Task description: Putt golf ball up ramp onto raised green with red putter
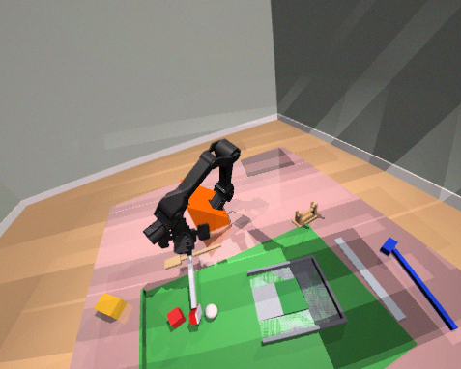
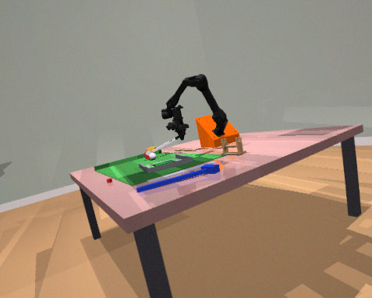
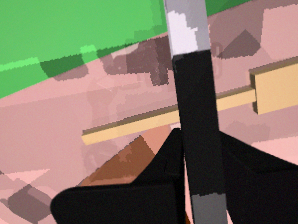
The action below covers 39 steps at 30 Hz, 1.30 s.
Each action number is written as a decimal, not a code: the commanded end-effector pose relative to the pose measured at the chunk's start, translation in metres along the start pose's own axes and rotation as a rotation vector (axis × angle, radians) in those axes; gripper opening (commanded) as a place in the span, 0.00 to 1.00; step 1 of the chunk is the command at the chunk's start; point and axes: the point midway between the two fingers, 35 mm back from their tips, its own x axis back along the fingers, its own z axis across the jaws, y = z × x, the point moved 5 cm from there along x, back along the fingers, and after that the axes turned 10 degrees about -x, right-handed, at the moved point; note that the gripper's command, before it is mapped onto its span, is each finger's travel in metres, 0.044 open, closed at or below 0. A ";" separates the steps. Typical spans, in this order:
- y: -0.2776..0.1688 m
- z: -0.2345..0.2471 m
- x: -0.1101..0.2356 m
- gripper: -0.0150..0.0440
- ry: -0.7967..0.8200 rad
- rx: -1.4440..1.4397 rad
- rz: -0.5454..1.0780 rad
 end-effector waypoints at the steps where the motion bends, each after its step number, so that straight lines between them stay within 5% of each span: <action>1: 0.002 -0.007 0.000 0.25 -0.002 0.002 -0.008; 8: 0.001 0.006 0.001 0.25 -0.001 -0.003 -0.004; 16: -0.018 0.110 0.000 0.25 0.004 0.002 -0.005; 39: -0.018 0.111 0.050 0.25 0.004 -0.006 -0.004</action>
